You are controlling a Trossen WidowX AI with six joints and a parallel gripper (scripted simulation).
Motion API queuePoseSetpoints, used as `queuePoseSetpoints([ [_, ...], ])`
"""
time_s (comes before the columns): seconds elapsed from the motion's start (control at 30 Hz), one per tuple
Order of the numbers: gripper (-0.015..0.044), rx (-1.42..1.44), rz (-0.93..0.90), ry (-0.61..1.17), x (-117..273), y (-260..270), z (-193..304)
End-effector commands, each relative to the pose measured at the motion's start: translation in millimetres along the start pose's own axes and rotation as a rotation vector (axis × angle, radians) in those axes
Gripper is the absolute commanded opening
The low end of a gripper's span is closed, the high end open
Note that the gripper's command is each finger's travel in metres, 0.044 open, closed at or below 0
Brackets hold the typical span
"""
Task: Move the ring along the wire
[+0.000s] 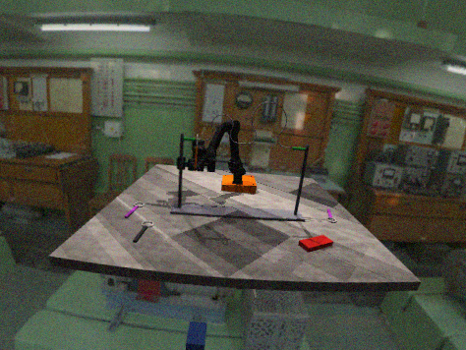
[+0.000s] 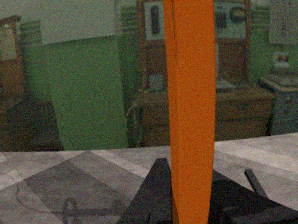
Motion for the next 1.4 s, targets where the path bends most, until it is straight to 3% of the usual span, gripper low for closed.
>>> queuePoseSetpoints([
  [0.0,-0.015,-0.002,0.005,-0.001,0.0,4.4,-0.6],
  [0.77,-0.015,-0.087,0.004,-0.001,-0.3,37.6,-2.2],
  [1.37,-0.015,-0.375,0.005,-0.002,-0.8,88.9,-14.7],
])
Point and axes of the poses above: the point midway between the two fingers, 35 mm back from their tips, its own x axis back along the fingers, its own y axis across the jaws, z = x × y, the point moved 9 cm from there along x, back along the fingers, and after that the axes turned 2 degrees about x, right-handed, at the moved point
